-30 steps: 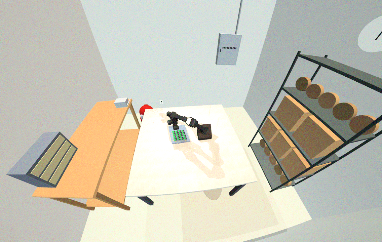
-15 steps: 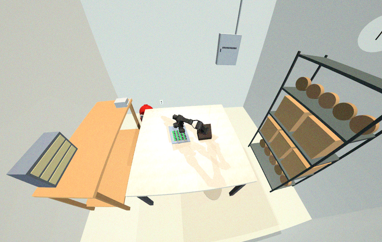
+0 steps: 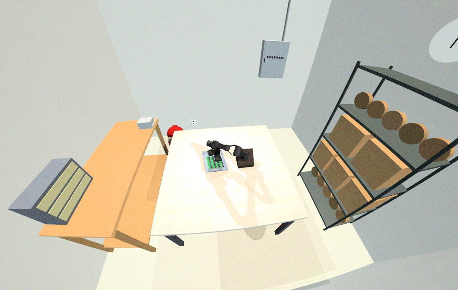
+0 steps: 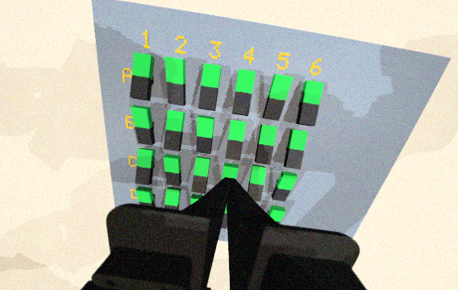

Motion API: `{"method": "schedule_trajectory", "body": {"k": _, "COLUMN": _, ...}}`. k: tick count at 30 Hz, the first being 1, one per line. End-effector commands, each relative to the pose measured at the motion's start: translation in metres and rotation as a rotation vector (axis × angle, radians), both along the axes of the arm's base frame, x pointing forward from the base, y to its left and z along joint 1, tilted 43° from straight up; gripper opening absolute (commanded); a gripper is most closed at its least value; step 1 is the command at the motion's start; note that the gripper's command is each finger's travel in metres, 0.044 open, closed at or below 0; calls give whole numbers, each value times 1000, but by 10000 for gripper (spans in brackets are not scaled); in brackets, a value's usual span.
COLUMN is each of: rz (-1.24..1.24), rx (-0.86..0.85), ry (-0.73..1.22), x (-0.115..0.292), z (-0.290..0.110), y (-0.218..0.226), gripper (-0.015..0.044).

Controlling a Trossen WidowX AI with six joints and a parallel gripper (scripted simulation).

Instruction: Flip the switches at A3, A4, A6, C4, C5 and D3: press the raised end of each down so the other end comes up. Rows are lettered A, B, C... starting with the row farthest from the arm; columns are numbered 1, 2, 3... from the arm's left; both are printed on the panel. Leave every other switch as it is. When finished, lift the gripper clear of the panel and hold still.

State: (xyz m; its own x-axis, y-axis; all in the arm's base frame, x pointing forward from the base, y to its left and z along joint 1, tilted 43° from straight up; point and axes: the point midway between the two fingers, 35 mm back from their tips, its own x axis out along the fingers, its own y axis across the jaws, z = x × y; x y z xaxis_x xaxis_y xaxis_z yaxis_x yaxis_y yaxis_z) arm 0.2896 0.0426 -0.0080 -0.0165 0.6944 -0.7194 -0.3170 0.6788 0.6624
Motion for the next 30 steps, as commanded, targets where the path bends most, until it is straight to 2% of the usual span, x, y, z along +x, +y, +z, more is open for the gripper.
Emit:
{"method": "schedule_trajectory", "body": {"k": 1, "rz": -5, "rx": 5, "ry": 5, "x": 0, "z": -5, "y": 3, "gripper": 0}}
{"method": "schedule_trajectory", "body": {"k": 30, "rz": -5, "rx": 5, "ry": 5, "x": 0, "z": -11, "y": 10, "gripper": 0}}
